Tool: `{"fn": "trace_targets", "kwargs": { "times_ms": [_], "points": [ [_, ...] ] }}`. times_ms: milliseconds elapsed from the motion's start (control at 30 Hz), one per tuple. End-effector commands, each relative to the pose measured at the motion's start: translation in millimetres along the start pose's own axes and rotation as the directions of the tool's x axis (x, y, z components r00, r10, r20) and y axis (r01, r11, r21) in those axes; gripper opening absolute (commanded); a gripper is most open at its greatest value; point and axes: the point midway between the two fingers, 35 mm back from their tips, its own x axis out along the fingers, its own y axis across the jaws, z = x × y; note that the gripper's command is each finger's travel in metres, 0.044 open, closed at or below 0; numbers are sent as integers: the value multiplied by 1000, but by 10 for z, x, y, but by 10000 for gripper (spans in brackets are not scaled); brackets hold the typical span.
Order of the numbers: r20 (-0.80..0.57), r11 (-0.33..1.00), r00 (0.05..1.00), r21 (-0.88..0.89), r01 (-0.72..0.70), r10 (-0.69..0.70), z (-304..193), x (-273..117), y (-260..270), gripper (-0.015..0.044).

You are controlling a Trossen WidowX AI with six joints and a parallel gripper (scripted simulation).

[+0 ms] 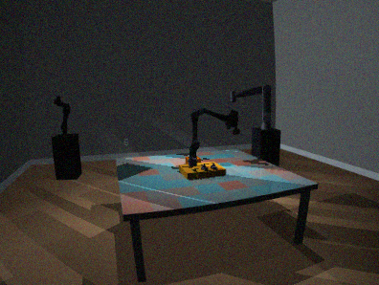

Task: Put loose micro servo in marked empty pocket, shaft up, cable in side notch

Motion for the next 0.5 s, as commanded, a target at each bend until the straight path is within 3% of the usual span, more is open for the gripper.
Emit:
{"fn": "trace_targets", "kwargs": {
  "times_ms": [0,467],
  "points": [
    [-87,991,992,105,-86,95,-238,-242,309,440],
    [-286,865,875,438,-243,391,-722,-1205,1198,440]
  ]
}}
